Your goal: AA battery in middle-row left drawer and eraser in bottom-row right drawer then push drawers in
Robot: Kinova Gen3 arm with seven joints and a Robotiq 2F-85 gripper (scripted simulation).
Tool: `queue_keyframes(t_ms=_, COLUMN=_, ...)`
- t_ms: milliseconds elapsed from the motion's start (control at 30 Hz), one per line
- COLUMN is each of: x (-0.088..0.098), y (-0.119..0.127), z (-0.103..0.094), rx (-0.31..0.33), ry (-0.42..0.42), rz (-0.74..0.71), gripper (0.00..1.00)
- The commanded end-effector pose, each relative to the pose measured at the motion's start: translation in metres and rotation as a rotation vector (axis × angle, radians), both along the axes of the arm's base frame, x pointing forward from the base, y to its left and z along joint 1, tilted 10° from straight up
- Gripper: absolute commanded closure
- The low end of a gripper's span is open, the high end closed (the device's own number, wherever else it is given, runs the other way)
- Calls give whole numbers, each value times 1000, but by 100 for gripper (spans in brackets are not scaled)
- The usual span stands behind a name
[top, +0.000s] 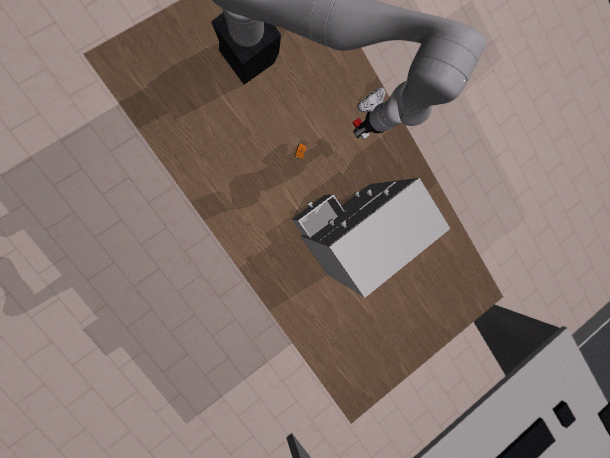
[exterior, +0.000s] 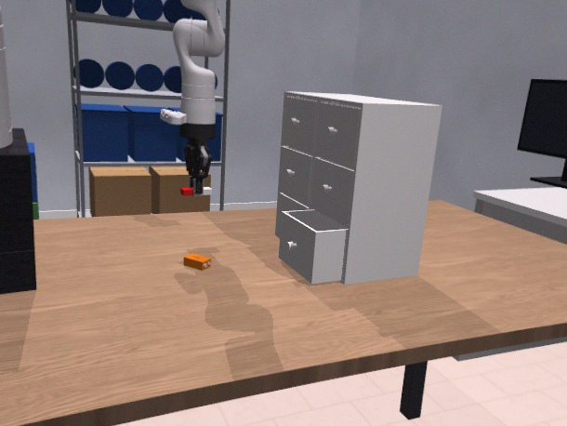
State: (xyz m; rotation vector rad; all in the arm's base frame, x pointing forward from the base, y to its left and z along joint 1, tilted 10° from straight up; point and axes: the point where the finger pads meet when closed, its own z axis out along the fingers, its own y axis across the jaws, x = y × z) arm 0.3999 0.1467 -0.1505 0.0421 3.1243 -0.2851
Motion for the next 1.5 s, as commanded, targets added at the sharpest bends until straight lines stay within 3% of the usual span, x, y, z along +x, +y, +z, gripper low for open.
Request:
queue_keyframes(t_ms=0, x=1, y=0, z=1, rx=1, ry=-1, rz=1, gripper=81)
queue_keyframes(t_ms=233, x=1, y=1, z=4, rx=1, ry=-1, rz=1, gripper=81)
queue_keyframes(t_ms=433, x=2, y=5, z=27, rx=1, ry=-1, rz=1, gripper=81)
queue_keyframes(t_ms=700, x=2, y=8, z=44, rx=1, ry=-1, rz=1, gripper=81)
queue_keyframes(t_ms=1467, x=2, y=8, z=44, rx=0, ry=-8, rz=2, gripper=81)
